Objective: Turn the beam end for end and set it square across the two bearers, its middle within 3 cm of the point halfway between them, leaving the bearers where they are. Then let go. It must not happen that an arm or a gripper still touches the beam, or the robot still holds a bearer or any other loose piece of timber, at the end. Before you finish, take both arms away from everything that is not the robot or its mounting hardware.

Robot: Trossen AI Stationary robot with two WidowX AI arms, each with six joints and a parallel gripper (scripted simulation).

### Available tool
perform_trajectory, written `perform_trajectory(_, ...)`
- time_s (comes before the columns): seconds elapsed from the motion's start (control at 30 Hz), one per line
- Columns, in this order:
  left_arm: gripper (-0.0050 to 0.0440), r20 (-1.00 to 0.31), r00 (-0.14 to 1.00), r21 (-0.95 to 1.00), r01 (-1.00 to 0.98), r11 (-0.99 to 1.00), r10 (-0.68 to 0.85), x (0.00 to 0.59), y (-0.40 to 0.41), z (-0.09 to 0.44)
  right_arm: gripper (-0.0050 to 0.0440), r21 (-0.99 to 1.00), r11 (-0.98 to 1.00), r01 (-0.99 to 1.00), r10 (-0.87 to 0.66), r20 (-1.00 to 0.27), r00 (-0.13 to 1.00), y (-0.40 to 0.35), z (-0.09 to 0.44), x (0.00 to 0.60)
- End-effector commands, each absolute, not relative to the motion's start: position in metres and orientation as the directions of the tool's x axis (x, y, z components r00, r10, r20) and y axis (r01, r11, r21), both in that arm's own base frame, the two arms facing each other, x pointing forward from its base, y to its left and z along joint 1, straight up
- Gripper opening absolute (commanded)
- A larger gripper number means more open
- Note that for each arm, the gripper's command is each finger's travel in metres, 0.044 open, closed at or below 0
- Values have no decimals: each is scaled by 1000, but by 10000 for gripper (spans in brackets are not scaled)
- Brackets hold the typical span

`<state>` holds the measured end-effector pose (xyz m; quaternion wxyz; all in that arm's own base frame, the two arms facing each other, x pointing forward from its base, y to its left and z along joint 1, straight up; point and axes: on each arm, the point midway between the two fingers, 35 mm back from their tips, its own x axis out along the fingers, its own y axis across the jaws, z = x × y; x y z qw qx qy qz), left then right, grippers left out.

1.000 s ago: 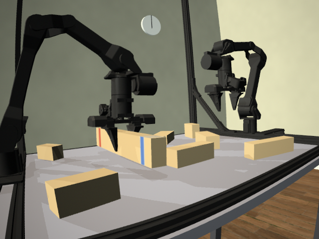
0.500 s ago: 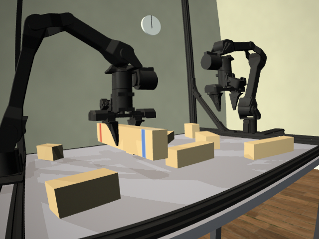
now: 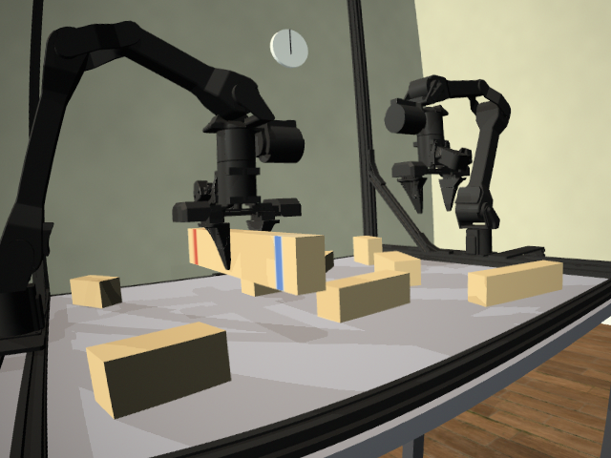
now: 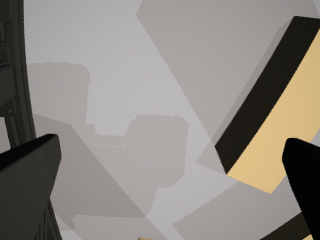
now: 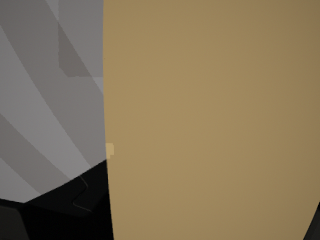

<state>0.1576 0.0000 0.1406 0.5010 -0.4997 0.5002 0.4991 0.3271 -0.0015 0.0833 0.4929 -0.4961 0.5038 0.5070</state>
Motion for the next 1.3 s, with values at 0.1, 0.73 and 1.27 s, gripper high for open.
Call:
perform_trajectory(0.1,440,-1000,0,0,-1000,0,0,157,0,141,0,0,-8,-1000,0,-1000,0,-2,92,326)
perform_trajectory(0.73,440,-1000,0,0,-1000,0,0,157,0,141,0,0,35,-999,0,-1000,0,-1,92,327)
perform_trajectory(1.27,440,-1000,0,0,-1000,0,0,157,0,141,0,0,109,-994,0,-1000,0,-1,92,329)
